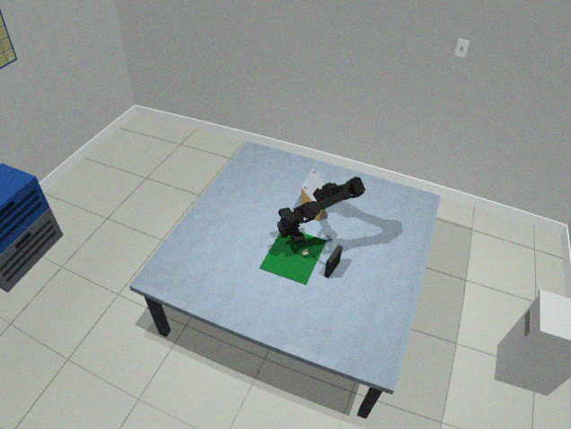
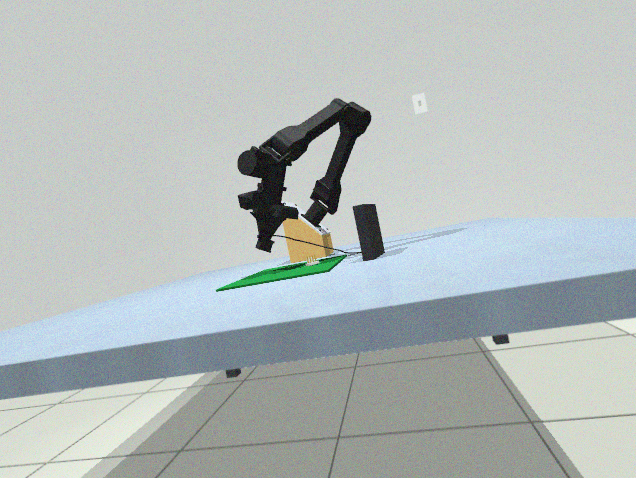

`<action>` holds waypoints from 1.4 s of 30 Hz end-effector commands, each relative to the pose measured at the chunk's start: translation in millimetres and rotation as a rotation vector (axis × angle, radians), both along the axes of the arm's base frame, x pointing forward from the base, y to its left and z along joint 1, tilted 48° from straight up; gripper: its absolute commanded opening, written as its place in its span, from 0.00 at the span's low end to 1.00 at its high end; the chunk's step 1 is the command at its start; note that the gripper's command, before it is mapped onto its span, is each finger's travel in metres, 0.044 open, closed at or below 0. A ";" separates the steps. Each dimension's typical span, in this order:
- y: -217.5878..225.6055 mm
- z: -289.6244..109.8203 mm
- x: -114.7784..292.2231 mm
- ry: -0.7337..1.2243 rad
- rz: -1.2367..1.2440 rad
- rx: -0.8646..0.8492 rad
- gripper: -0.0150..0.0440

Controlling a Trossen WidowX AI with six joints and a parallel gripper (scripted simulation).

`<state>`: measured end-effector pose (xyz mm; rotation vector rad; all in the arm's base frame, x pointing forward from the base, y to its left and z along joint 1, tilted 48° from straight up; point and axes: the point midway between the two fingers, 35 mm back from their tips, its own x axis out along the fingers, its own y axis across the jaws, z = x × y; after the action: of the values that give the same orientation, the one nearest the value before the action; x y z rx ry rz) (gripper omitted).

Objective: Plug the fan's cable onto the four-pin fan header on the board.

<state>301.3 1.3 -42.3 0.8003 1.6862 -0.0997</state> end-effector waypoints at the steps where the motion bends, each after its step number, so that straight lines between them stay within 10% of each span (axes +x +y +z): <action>1: -1.1 -2.5 -1.1 -0.016 -0.011 -0.045 0.25; 42: 7.3 -16.5 0.2 -0.256 -0.139 -0.373 0.25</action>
<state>301.7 9.7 -60.2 0.6219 1.3541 -0.3587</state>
